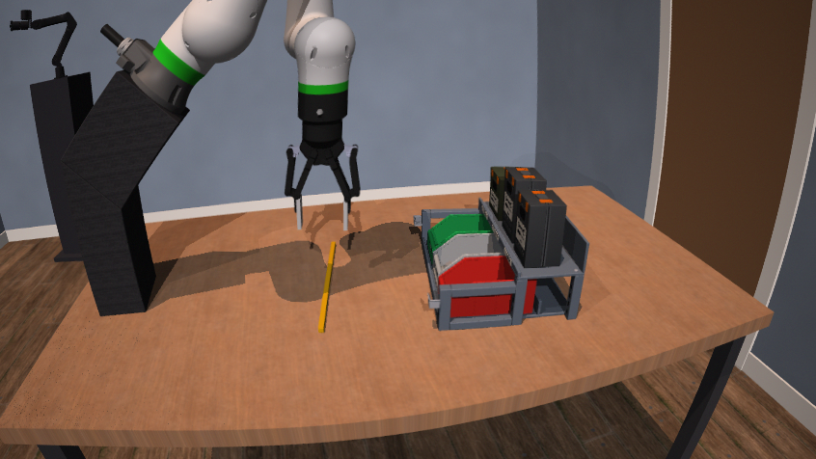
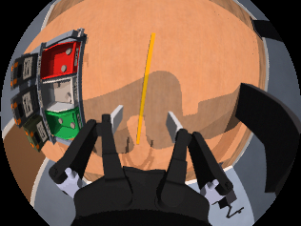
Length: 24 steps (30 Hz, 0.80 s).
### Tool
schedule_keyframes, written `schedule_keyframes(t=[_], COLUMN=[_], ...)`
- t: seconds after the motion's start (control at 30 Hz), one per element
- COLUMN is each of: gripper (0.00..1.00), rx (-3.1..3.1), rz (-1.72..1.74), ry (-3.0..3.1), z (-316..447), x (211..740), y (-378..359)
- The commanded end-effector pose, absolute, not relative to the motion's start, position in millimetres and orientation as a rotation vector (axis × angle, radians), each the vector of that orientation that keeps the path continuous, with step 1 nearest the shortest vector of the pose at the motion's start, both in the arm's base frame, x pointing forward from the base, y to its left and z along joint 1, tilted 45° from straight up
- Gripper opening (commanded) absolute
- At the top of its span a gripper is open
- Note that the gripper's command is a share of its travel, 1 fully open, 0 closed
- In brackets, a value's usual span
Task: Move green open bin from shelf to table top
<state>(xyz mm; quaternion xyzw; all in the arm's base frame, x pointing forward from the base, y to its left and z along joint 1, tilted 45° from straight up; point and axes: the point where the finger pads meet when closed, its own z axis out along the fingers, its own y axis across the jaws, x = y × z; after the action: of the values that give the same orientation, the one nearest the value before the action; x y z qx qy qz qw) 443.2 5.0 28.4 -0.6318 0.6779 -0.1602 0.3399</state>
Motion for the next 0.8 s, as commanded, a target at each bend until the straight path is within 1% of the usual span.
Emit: schedule_keyframes(t=[0.0, 0.2, 0.23, 0.37, 0.77], gripper=[0.57, 0.57, 0.57, 0.57, 0.57], rx=[-1.616, -1.616, -1.641, -1.616, -1.616], rz=[-0.573, -0.573, -0.447, -0.573, -0.573], ry=[1.837, 1.837, 1.782, 1.837, 1.837], z=[28.5, 28.5, 28.5, 28.5, 28.5], x=[442.9, 442.9, 443.1, 443.0, 443.0], y=[5.6, 5.6, 5.1, 5.6, 5.6])
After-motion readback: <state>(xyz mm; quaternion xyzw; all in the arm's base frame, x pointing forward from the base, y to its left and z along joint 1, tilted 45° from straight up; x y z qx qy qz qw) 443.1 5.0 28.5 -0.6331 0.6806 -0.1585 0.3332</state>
